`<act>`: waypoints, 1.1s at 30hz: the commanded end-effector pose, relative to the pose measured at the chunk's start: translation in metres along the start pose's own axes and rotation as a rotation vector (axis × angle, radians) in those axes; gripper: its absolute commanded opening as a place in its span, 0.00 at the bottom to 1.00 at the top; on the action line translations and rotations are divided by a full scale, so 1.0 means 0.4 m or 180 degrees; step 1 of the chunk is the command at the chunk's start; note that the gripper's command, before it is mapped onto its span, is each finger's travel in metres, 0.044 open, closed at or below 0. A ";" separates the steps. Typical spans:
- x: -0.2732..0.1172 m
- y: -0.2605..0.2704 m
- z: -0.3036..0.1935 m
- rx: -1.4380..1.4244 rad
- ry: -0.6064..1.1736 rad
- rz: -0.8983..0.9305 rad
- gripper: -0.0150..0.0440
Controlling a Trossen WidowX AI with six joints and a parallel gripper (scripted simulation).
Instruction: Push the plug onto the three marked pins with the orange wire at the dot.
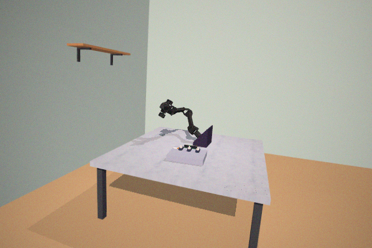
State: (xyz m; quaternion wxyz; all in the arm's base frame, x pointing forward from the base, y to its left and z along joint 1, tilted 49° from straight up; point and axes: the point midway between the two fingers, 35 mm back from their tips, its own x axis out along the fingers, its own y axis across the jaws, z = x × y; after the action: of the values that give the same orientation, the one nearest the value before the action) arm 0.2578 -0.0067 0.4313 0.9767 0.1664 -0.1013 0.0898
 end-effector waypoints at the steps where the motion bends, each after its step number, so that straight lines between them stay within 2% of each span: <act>1: 0.026 -0.028 -0.051 -0.0174 0.0076 -0.0124 0.45; 18: 0.082 -0.095 -0.270 -0.1066 0.0467 -0.0549 0.45; 23: 0.099 -0.113 -0.288 -0.0879 0.0626 -0.0677 0.45; 33: 0.154 -0.186 -0.371 -0.0174 0.1213 -0.1295 0.45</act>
State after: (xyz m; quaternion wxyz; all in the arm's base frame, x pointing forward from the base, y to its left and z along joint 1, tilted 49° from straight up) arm 0.3476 -0.0119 0.2991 0.9895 0.1064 0.0802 -0.0554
